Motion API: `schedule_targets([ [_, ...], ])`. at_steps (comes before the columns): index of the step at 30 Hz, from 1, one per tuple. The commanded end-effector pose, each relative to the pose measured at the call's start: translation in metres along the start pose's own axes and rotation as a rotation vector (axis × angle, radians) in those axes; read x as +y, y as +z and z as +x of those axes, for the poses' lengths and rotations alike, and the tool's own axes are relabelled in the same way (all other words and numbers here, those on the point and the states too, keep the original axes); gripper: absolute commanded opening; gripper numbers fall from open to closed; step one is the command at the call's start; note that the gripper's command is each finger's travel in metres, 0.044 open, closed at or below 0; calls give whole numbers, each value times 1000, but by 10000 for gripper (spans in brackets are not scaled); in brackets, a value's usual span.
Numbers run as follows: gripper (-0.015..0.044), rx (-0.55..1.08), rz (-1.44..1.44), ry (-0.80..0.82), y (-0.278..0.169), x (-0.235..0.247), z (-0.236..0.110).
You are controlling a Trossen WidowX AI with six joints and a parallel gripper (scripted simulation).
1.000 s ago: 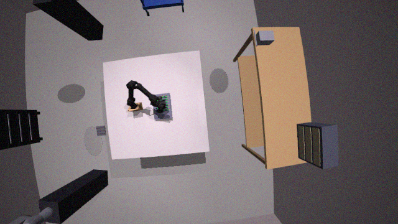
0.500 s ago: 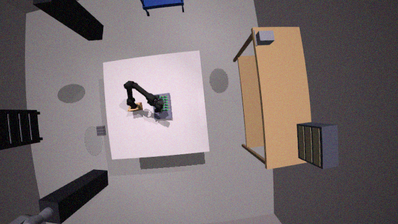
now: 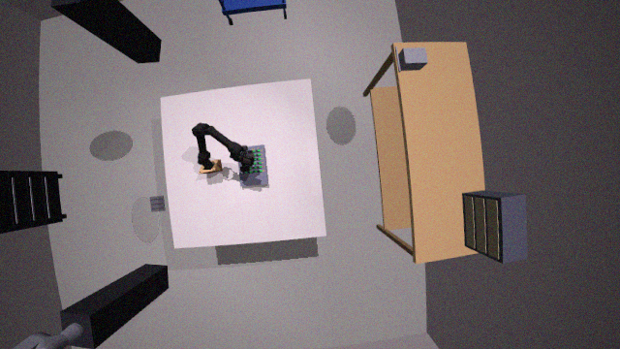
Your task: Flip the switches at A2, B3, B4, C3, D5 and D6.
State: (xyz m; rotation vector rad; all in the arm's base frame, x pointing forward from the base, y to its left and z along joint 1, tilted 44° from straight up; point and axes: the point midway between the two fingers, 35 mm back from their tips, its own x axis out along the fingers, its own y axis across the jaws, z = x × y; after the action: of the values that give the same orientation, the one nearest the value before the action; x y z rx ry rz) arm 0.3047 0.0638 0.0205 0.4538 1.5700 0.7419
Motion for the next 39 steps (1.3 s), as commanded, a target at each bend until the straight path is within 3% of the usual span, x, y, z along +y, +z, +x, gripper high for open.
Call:
schedule_targets([
  [1,0,-4,5,3,0,0,4],
  [17,0,-4,5,4,1,0,27],
  [39,0,-4,5,4,1,0,27],
])
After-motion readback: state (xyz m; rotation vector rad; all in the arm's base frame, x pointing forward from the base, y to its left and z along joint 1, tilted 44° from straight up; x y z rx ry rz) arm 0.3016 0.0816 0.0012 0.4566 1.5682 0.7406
